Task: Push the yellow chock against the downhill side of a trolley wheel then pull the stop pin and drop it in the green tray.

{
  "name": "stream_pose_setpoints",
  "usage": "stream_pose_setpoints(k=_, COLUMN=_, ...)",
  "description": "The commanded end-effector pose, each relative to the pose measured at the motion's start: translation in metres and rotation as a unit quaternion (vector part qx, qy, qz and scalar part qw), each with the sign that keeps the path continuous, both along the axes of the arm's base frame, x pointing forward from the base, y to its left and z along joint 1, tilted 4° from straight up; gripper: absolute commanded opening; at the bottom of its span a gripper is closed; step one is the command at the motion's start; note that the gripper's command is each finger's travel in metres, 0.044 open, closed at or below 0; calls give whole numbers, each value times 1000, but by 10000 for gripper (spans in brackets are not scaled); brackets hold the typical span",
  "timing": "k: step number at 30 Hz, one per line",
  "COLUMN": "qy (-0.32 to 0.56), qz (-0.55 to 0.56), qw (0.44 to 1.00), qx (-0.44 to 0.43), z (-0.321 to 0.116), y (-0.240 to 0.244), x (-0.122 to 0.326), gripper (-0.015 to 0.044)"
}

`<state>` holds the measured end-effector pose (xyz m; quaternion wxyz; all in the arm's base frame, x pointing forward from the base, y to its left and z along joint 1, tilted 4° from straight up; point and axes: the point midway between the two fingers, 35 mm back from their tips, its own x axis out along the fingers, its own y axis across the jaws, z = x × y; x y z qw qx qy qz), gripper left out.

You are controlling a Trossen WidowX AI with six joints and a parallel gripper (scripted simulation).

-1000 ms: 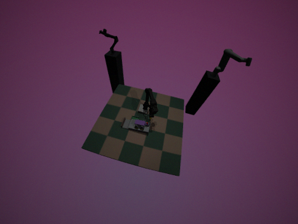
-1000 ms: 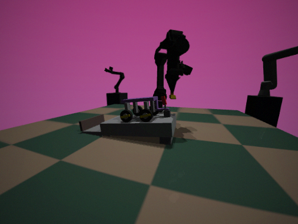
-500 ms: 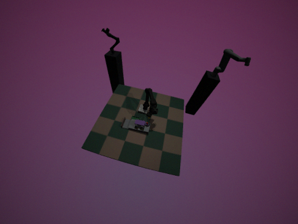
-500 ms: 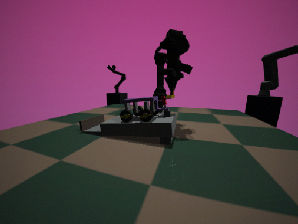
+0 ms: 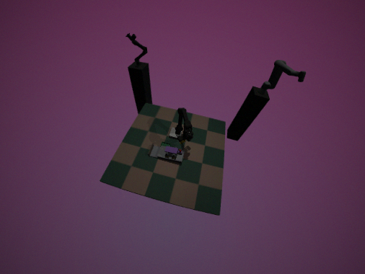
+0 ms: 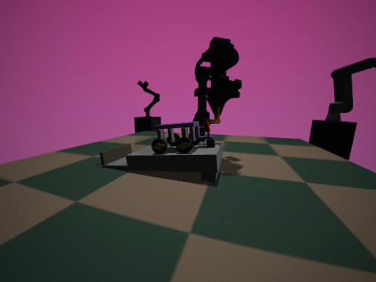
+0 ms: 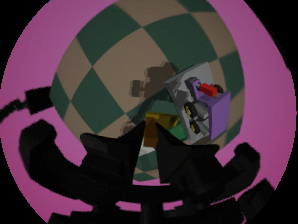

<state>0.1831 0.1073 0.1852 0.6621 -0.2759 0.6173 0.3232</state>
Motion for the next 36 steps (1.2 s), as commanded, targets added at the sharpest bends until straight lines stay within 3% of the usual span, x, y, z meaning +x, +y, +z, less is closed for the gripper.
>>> stream_pose_setpoints(k=1, qy=4, qz=-59, qw=998, qx=2, z=0, y=0, x=0, gripper=0)
stream_pose_setpoints(k=18, qy=27, qz=-337, qw=941, qx=9, z=0, y=0, x=0, gripper=0)
stream_pose_setpoints(k=36, qy=49, qz=-601, qw=798, qx=16, z=0, y=0, x=0, gripper=0)
